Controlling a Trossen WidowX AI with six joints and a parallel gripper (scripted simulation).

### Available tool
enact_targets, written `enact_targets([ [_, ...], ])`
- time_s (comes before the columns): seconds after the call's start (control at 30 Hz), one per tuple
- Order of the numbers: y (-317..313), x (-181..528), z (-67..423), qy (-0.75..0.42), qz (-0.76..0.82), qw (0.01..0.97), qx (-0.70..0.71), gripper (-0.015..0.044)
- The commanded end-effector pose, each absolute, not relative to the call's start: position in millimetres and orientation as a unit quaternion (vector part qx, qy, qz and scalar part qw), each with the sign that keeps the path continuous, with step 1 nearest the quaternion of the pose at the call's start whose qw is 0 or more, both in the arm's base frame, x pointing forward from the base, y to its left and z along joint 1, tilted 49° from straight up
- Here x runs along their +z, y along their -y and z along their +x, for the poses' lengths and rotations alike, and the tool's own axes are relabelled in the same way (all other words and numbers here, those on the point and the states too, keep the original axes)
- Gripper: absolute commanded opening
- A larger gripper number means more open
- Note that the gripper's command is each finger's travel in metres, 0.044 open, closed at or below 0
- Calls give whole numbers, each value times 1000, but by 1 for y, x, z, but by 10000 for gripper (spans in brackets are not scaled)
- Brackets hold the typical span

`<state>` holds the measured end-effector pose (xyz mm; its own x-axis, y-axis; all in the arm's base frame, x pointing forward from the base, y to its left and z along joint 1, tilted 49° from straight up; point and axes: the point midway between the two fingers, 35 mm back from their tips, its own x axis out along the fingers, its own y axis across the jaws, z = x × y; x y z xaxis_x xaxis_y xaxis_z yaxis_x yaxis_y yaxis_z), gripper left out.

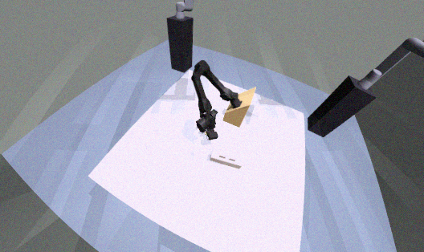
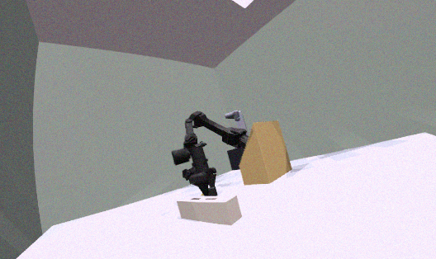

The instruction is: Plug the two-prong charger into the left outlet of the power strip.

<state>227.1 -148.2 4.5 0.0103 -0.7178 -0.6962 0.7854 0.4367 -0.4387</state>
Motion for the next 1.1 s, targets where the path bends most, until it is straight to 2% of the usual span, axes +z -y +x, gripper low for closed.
enact_targets([
  [0.0, 152, -2, 224, -469, 35, 707, -527, 440],
  [0.17, 154, -3, 224, -469, 34, 707, -527, 440],
  [0.53, 154, 0, 226, -464, 36, 709, -530, 151],
  [0.77, 154, 0, 226, -464, 36, 709, -530, 105],
  [0.9, 149, 3, 226, -465, 36, 709, -530, 0],
  [1.07, 136, 12, 225, -467, 37, 708, -528, 0],
])
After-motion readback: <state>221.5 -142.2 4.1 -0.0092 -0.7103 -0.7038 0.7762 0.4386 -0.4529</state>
